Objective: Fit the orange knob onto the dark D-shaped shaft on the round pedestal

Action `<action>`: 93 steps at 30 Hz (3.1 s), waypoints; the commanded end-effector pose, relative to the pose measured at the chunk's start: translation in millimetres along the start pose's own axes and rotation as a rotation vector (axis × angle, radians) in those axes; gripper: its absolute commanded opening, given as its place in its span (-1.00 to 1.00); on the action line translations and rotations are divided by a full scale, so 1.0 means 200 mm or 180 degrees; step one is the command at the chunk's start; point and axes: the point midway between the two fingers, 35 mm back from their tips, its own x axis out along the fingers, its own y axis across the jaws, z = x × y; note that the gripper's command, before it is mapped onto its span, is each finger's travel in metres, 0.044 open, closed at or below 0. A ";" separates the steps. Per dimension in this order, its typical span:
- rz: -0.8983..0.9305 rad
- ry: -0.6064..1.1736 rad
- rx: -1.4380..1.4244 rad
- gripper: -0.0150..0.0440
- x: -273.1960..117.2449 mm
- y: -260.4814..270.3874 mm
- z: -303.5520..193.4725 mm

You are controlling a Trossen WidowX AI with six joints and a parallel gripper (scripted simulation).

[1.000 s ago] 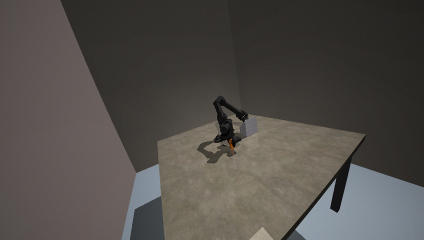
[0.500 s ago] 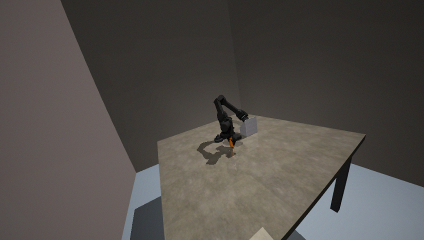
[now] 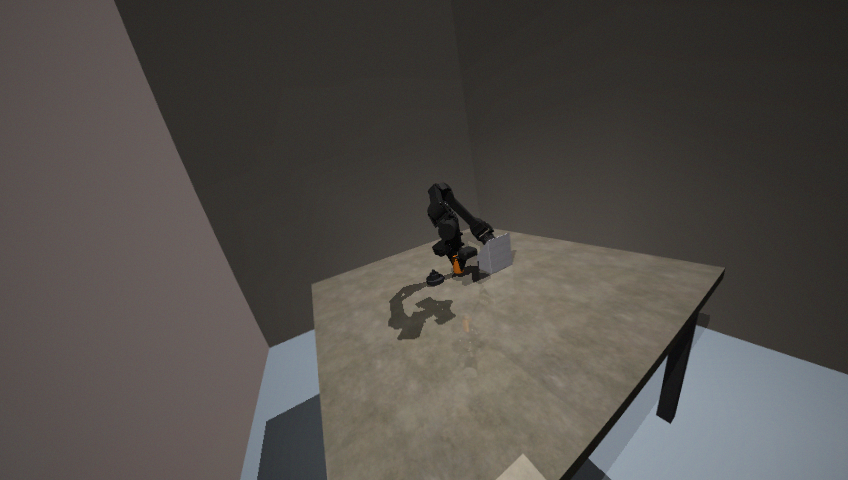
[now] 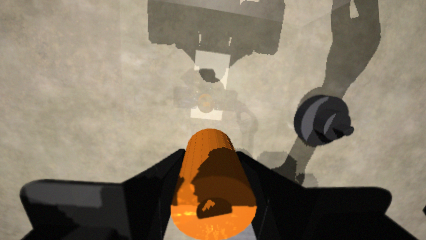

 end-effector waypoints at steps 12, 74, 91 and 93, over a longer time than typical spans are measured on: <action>0.0037 -0.0023 0.0052 -0.49 -0.13 -0.09 0.01; -0.0026 -0.0018 0.0059 -0.49 0.13 -0.96 0.05; -0.0029 -0.0019 0.0056 -0.49 0.23 -0.97 0.05; -0.0029 -0.0019 0.0056 -0.49 0.22 -0.97 0.05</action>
